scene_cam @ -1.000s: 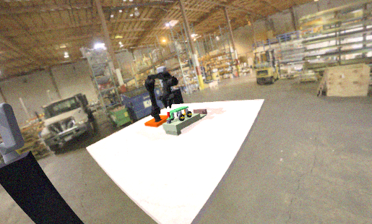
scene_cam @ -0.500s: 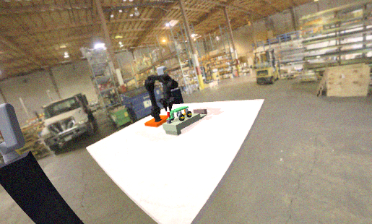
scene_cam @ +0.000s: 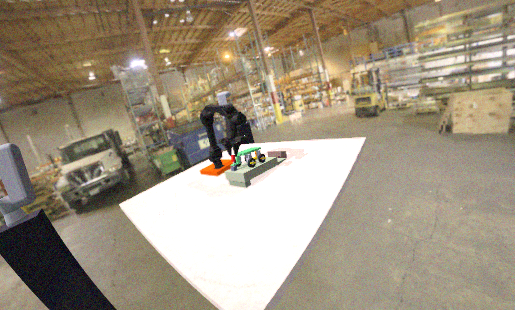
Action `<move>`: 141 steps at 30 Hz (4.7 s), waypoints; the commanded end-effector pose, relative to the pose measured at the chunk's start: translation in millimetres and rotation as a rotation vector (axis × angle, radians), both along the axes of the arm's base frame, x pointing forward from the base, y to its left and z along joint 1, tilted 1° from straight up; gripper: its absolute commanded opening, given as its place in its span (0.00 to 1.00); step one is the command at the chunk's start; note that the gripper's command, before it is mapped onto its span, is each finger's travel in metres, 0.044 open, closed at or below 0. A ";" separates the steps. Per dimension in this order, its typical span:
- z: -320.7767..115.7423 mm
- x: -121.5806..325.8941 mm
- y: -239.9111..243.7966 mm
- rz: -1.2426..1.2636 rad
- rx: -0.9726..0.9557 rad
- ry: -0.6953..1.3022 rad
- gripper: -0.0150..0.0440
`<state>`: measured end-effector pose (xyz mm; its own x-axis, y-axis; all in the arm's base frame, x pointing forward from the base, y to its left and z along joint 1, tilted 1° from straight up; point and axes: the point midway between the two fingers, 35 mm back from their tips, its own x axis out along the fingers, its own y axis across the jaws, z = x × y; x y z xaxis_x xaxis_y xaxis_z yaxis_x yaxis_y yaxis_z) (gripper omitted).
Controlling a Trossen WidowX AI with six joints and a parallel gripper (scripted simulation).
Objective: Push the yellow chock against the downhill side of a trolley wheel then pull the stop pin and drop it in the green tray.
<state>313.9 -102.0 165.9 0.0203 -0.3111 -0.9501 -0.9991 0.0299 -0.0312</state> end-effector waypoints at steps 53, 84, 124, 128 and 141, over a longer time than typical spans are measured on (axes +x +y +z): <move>-17.7 -2.9 -7.1 0.002 -0.002 0.010 0.25; 3.9 -3.5 -1.8 0.002 -0.001 0.010 0.25; 19.2 -10.2 -30.9 0.002 -0.004 0.011 0.25; 18.5 -23.8 -30.7 0.002 -0.004 0.012 0.25; 17.9 -66.1 -31.6 0.002 -0.004 0.016 0.25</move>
